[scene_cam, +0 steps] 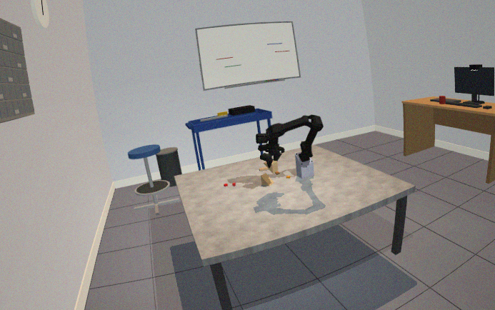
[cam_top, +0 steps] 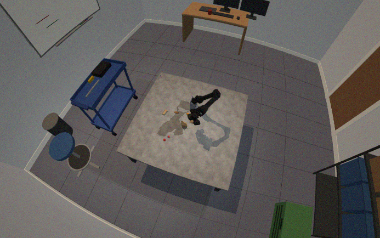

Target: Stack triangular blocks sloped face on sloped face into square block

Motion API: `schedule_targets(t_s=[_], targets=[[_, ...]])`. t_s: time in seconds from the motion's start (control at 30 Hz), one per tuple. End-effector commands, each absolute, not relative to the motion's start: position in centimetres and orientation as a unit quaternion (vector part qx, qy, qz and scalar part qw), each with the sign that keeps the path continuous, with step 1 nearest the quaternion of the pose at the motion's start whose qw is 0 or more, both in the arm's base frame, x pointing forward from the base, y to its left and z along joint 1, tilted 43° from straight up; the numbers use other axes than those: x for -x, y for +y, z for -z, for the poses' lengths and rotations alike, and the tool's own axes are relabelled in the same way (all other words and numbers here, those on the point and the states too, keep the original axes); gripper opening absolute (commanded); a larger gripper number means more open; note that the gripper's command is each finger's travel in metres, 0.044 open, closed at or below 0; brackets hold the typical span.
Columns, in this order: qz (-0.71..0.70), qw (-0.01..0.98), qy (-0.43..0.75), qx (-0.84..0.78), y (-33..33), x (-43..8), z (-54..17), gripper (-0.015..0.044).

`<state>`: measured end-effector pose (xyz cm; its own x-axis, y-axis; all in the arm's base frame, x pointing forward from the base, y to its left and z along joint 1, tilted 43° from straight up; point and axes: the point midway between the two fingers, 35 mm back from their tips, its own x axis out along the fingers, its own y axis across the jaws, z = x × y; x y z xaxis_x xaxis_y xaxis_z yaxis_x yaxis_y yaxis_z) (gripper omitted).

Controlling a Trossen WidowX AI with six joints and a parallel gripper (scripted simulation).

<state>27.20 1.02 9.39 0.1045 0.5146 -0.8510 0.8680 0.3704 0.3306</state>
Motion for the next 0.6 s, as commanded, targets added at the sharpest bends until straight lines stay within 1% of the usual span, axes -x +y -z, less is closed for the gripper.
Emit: schedule_targets(t_s=[0.0,0.37,0.57], targets=[[0.167,0.512,0.649,-0.537,-0.5,-26.2,-8.4,0.0],[0.154,0.505,0.649,-0.547,-3.7,-23.4,-6.4,0.0],[0.154,0.505,0.649,-0.547,-3.4,-23.7,-5.3,0.0]])
